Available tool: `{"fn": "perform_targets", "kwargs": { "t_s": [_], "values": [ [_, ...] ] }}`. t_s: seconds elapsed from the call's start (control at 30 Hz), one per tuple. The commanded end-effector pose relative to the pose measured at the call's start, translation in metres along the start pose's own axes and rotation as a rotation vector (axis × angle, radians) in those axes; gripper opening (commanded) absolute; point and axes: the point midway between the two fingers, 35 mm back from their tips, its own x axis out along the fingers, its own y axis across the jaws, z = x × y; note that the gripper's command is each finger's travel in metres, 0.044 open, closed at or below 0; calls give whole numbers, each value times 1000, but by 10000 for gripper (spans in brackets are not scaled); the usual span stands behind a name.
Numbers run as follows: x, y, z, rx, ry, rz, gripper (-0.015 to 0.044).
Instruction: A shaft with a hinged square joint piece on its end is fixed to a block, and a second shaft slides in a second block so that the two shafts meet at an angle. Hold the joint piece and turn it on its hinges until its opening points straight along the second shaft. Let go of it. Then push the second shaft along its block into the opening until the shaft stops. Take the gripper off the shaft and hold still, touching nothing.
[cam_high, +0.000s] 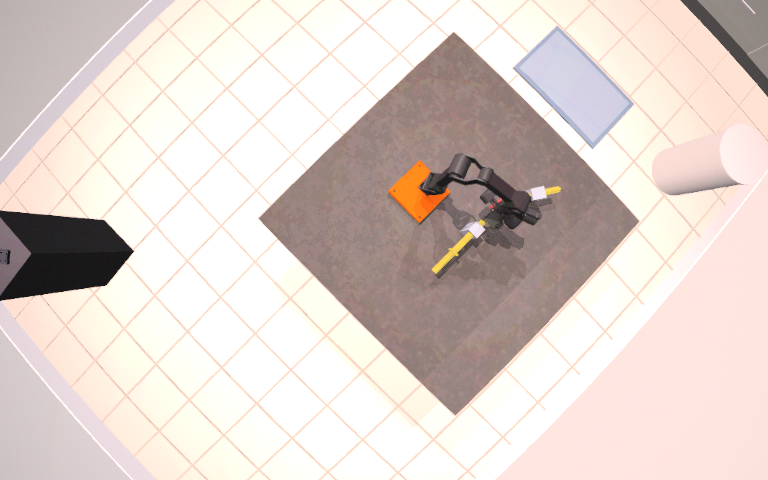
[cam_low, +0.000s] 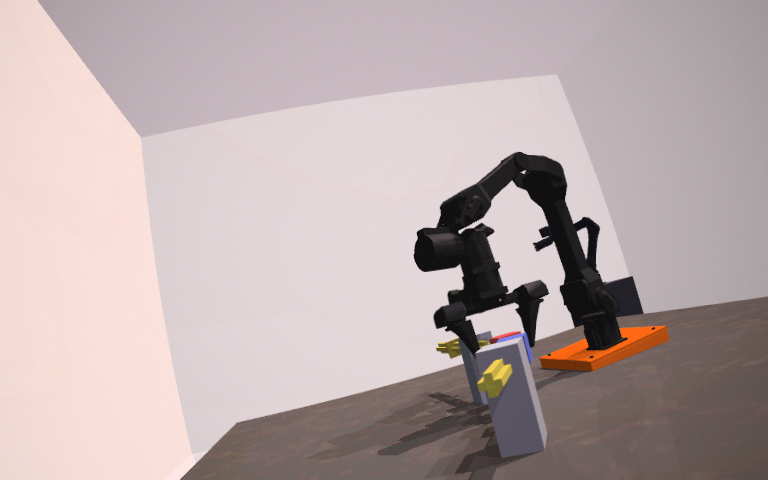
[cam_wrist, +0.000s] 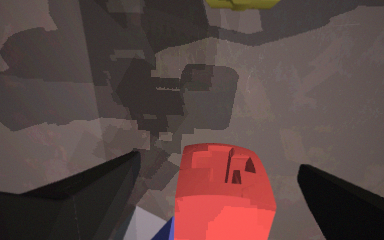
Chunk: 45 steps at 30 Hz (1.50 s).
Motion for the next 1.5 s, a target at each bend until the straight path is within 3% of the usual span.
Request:
{"fn": "perform_targets", "kwargs": {
  "t_s": [0.0,1.17,1.47],
  "values": [
    [-8,1,-2,-51,8,10,440],
    [-132,-2,-17,-1240,-88,34,440],
    [-134,-2,-18,-1245,-85,36,440]
  ]
}}
